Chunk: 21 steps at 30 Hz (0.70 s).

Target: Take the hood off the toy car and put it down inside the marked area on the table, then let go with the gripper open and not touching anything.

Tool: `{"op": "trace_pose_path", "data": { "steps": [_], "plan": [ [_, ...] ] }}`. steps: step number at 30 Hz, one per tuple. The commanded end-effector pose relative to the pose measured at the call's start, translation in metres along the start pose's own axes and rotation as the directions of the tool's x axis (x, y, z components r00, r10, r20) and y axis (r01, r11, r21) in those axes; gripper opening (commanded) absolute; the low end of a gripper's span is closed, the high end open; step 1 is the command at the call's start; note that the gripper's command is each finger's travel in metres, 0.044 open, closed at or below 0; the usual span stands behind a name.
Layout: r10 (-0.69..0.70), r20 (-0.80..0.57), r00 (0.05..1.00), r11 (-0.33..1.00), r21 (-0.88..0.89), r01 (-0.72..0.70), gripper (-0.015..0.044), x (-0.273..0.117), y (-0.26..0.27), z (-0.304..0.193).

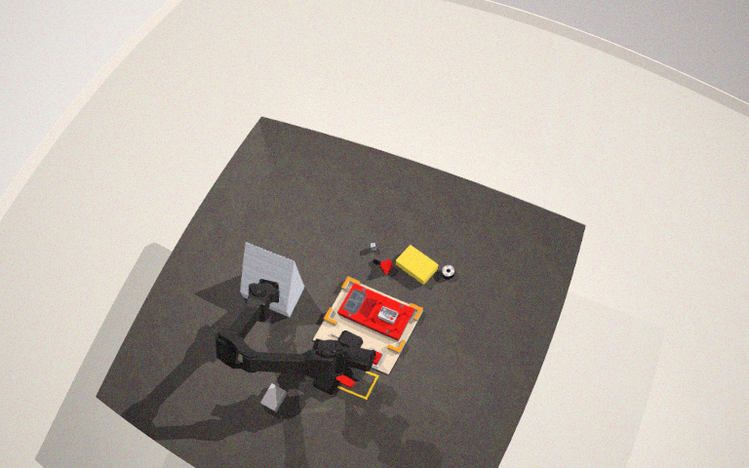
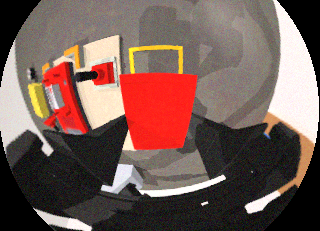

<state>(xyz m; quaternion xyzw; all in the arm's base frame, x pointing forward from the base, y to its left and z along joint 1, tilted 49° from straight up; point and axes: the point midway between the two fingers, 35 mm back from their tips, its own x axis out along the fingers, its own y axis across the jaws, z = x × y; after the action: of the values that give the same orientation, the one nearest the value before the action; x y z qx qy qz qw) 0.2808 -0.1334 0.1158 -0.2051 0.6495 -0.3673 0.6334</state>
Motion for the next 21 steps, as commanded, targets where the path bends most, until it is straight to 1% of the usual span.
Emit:
{"op": "trace_pose_path", "data": {
  "steps": [1, 21],
  "plan": [
    [-0.005, 0.002, 1.000, 1.000, -0.003, 0.005, 0.0000, 0.002, -0.001, 0.000],
    [-0.008, 0.002, 1.000, 1.000, -0.002, 0.008, 0.0000, 0.015, -0.002, -0.001]
  ]
}}
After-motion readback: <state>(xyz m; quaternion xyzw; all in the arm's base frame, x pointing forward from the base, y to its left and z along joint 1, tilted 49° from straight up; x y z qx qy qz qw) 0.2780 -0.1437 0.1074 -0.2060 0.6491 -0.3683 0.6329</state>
